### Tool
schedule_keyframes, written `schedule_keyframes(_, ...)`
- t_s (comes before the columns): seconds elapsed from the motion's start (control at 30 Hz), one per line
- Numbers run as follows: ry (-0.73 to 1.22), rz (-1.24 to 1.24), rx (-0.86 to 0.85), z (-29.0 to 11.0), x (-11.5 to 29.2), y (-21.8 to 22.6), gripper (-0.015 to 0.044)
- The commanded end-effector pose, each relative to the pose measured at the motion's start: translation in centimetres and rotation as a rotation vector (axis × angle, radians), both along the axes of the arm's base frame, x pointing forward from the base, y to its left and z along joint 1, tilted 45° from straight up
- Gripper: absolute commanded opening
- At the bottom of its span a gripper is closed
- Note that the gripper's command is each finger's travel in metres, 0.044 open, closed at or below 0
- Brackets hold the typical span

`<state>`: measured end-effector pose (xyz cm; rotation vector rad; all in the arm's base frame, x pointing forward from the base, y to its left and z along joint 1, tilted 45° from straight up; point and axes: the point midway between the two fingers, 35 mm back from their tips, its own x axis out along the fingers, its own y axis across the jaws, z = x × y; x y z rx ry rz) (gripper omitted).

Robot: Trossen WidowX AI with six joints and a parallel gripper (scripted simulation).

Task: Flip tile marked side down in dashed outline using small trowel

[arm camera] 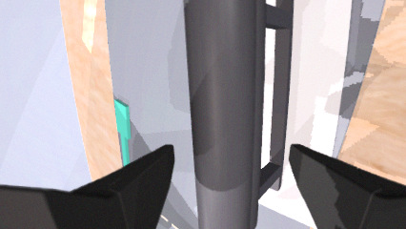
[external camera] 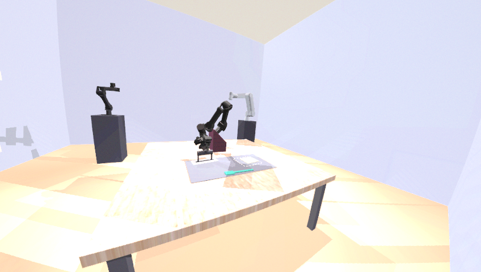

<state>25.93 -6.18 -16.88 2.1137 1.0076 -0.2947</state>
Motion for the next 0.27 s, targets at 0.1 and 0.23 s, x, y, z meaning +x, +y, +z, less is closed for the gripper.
schedule_keyframes(0.1, -0.015, 0.000, 0.007, 1.74, -1.83, -1.39, 0.0300)
schedule_keyframes(0.23, -0.017, 0.000, 0.008, 1.90, -1.99, -1.49, 0.0300)
